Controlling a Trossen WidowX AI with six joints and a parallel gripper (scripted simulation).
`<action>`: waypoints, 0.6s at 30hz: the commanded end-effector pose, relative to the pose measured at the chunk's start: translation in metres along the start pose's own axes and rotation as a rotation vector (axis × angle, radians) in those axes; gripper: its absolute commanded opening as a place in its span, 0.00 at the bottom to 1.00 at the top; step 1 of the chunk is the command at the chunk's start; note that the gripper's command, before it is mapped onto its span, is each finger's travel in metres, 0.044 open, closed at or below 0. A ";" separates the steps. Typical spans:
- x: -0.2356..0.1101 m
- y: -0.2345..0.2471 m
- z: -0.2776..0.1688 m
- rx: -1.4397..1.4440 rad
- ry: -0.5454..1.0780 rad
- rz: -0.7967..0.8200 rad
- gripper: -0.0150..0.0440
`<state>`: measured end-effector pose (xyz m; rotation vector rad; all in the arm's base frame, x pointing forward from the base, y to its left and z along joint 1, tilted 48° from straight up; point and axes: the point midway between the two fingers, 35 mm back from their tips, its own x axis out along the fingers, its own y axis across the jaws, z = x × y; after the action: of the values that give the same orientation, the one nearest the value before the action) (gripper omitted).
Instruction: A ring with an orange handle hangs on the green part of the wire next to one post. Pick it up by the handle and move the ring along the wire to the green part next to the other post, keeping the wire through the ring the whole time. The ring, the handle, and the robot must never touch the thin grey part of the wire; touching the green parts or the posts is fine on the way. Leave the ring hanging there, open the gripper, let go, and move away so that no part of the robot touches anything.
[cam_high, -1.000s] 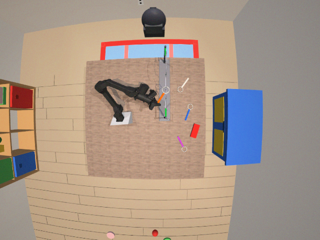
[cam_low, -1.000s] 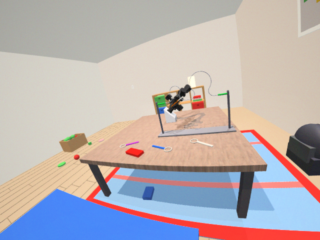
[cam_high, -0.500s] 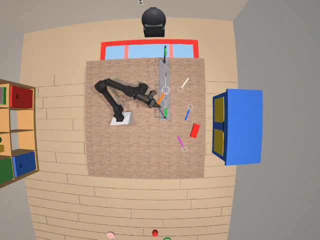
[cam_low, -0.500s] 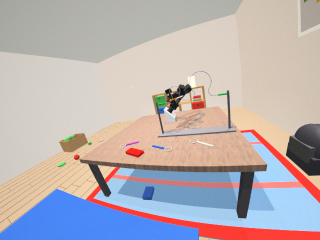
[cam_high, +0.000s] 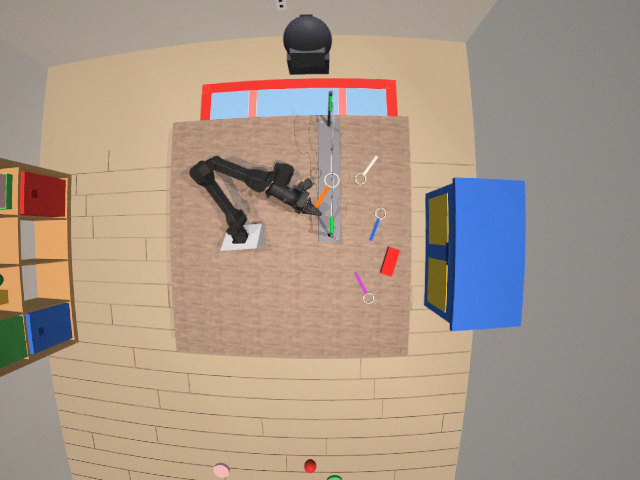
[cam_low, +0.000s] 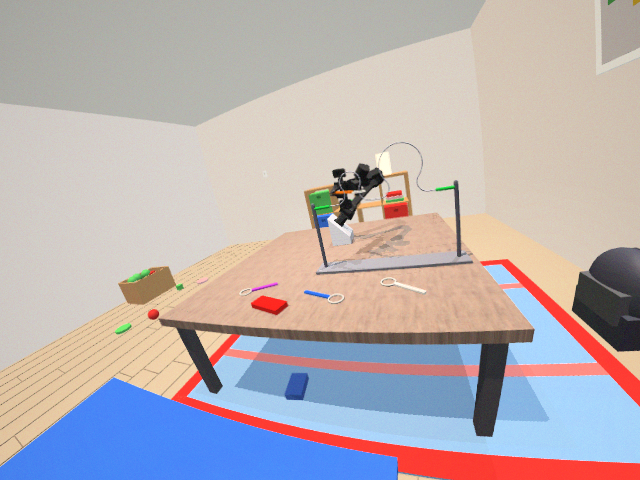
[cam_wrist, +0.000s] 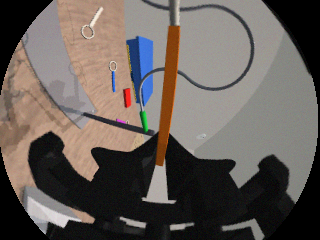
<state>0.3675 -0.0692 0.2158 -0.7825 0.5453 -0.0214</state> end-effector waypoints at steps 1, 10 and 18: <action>-0.003 -0.015 0.002 -0.059 0.007 -0.046 0.00; -0.006 -0.031 0.004 -0.144 0.018 -0.093 0.00; -0.009 -0.042 0.006 -0.192 0.024 -0.120 0.00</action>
<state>0.3698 -0.0893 0.2432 -0.9771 0.5345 -0.0729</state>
